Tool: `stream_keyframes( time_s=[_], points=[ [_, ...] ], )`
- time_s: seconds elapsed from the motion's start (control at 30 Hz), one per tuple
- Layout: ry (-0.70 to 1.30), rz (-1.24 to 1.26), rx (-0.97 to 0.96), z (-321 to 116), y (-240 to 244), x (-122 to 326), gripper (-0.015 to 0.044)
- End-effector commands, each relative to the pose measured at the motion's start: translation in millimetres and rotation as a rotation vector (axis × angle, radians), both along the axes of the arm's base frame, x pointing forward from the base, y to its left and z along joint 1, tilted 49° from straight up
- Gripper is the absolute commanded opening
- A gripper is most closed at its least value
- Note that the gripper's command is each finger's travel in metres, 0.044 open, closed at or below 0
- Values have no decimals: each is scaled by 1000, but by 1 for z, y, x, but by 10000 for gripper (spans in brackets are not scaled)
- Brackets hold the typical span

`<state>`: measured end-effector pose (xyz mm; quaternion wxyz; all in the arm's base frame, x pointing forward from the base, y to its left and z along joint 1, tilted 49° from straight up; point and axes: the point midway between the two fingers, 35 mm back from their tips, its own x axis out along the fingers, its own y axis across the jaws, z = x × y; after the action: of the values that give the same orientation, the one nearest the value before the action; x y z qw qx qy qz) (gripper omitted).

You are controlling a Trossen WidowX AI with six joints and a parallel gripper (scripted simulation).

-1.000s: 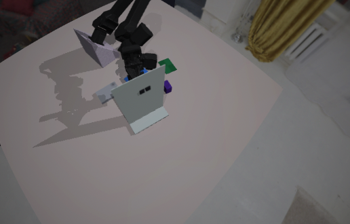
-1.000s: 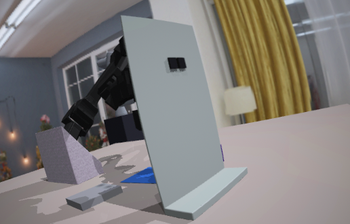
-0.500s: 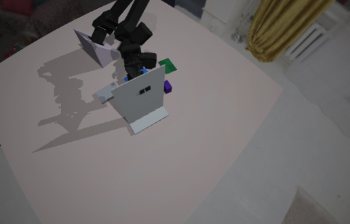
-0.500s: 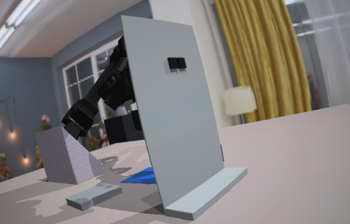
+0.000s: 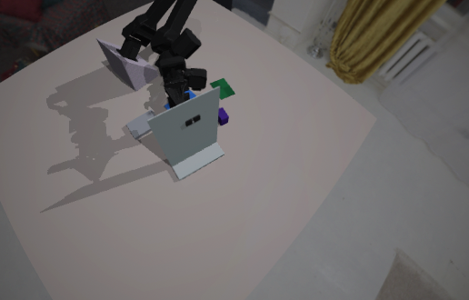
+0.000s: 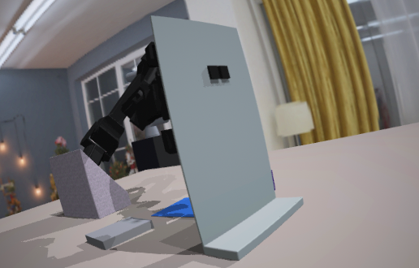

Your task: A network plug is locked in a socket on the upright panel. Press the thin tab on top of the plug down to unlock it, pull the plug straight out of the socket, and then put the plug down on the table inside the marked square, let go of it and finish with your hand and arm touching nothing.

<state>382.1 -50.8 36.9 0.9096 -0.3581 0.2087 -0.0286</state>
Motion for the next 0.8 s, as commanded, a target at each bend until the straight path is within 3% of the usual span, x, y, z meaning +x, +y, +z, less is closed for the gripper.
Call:
stream_keyframes(
  time_s=[0.0,0.77],
  points=[
    [0,-2,3,0,0,-3,0],
    [1,-2,3,2,0,-17,0]
  ],
)
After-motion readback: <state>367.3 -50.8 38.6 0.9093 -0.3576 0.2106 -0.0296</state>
